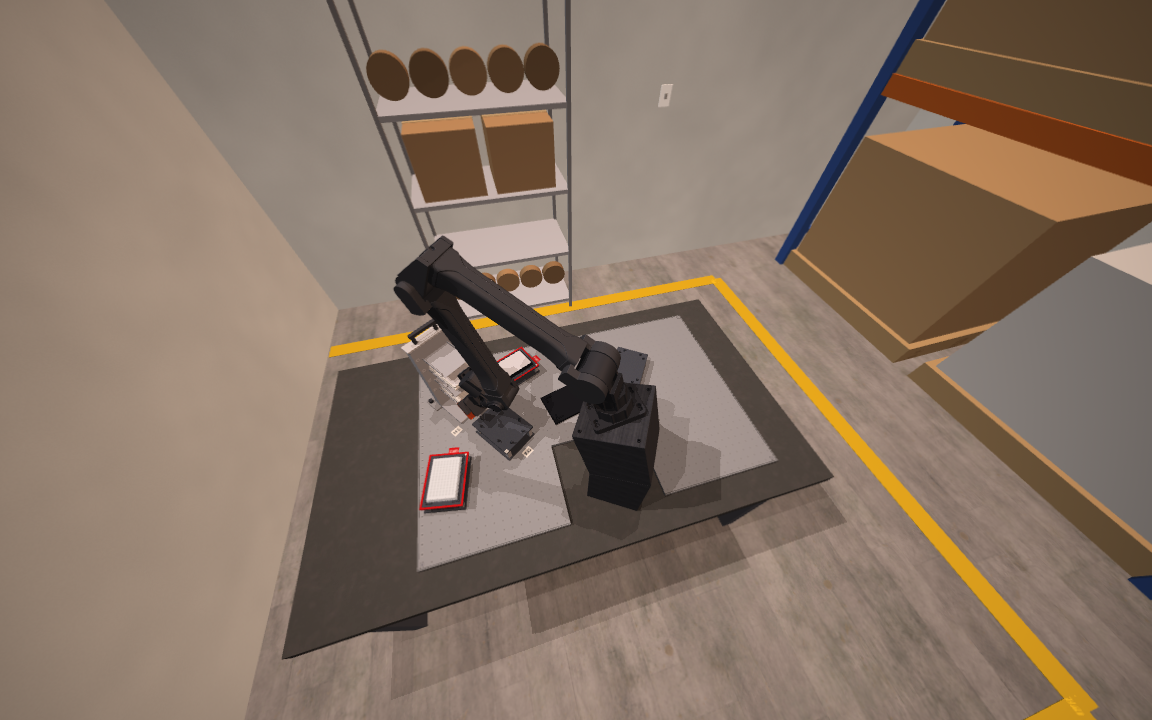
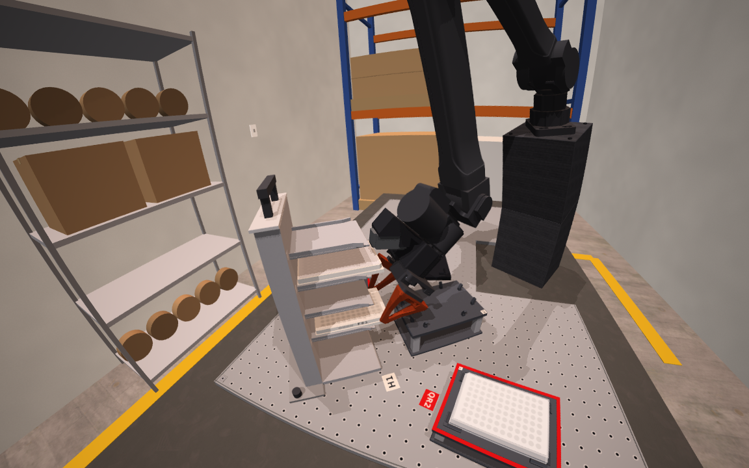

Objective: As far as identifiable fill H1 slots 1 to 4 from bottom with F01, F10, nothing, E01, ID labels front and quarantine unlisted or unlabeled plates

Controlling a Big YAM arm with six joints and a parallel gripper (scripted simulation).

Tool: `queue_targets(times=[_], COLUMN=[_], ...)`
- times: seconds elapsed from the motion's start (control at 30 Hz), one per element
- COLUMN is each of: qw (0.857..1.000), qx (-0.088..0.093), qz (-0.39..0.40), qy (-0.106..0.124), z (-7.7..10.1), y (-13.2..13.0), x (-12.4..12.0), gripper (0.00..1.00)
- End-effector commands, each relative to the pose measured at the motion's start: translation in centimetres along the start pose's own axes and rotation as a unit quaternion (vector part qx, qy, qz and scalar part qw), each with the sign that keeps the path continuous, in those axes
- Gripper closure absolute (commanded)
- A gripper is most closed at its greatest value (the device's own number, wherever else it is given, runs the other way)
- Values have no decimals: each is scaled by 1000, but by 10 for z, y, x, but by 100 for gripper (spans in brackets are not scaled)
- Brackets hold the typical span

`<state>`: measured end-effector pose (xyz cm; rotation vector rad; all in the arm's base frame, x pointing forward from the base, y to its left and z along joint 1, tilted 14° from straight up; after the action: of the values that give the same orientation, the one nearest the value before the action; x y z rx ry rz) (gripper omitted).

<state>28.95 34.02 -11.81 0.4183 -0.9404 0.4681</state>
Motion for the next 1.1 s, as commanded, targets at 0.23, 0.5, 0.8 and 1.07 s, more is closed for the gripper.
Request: queue_targets(times=[0.23,0.5,0.8,1.07], qw=[1000,1000,1000,1000], qx=[2,2,1,1], qz=[-1,-1,-1,-1], qy=[3,3,4,5], z=[15,22,31,38], y=[1,1,0,-1], x=[-17,-22,-31,-37], gripper=[14,14,14,14])
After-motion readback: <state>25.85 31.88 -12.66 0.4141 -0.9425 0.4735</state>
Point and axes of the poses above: the point where the finger pads meet when closed, its own z axis back along the fingers, its own y axis across the jaws, x = y × z, the point moved 10 cm from there along z, back along the fingers, and after that the axes turned 3 degrees about -z, right-handed, at the moved point
